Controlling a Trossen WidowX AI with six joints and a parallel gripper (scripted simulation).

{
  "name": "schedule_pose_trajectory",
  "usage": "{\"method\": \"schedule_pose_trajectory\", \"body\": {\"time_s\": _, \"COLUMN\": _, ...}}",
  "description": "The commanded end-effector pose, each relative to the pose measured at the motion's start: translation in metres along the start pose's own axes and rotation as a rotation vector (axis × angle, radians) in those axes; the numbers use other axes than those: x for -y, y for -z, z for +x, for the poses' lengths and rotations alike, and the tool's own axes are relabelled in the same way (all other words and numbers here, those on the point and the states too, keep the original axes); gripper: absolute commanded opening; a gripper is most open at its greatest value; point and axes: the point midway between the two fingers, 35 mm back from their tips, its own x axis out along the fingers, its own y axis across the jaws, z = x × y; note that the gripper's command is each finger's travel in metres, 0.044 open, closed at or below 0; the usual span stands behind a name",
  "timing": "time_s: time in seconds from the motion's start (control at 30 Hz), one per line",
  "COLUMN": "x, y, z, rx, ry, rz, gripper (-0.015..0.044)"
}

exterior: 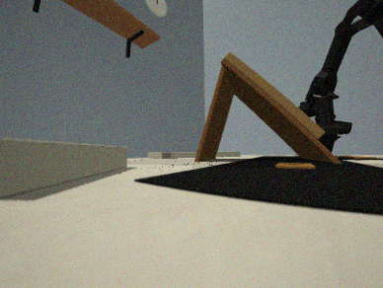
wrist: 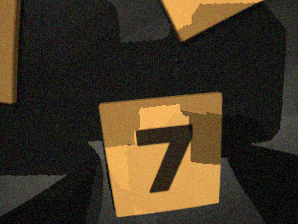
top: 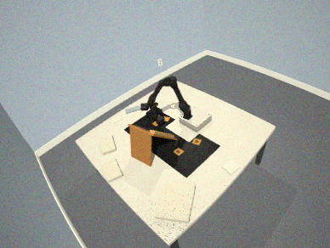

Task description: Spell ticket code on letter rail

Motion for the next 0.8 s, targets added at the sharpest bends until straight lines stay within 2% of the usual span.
{"method": "schedule_pose_trajectory", "body": {"time_s": 0.0, "x": -0.0005, "y": -0.0006, "z": 0.0006, "rx": 0.003, "ry": -0.003, "rz": 0.003, "gripper": 0.0287}}
{"method": "schedule_pose_trajectory", "body": {"time_s": 0.27, "x": 0.0001, "y": -0.0007, "z": 0.0007, "rx": 0.003, "ry": -0.003, "rz": 0.003, "gripper": 0.0233}}
{"method": "schedule_pose_trajectory", "body": {"time_s": 0.57, "x": 0.0013, "y": -0.0007, "z": -0.0046, "rx": 0.003, "ry": -0.003, "rz": 0.003, "gripper": 0.0}}
{"method": "schedule_pose_trajectory", "body": {"time_s": 0.77, "x": 0.002, "y": -0.0008, "z": -0.0065, "rx": 0.003, "ry": -0.003, "rz": 0.003, "gripper": 0.0}}
